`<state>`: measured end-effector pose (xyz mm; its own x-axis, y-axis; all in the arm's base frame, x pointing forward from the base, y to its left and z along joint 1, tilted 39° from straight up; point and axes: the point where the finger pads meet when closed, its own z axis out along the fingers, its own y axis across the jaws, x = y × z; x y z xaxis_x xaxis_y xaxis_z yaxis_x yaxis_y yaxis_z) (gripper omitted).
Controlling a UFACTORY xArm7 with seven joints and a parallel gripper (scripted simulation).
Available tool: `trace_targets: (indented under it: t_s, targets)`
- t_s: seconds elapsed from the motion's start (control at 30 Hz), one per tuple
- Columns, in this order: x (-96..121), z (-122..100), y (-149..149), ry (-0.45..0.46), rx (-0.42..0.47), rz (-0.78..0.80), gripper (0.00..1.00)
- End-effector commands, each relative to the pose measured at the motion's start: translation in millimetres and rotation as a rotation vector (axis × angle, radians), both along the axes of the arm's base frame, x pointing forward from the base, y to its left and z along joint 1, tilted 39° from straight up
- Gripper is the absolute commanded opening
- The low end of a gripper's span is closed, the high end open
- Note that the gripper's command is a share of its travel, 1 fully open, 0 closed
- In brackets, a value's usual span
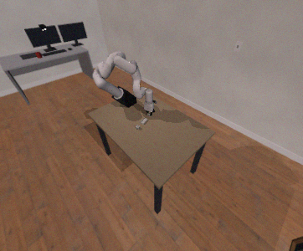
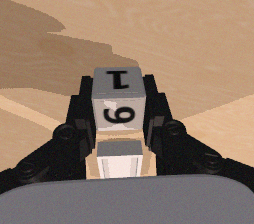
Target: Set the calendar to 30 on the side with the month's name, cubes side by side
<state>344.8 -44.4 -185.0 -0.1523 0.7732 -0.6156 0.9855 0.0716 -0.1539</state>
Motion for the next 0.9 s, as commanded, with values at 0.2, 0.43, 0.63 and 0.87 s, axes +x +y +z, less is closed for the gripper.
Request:
trace_targets:
  t_s: [0.2, 0.43, 0.63, 0.87]
  targets:
    - [1.4, 0.2, 1.5, -0.002, 0.002, 0.002, 0.29]
    - [1.4, 0.2, 1.5, -0.002, 0.002, 0.002, 0.37]
    - [1.4, 0.2, 1.5, -0.002, 0.002, 0.002, 0.45]
    - [1.4, 0.2, 1.5, -0.002, 0.002, 0.002, 0.49]
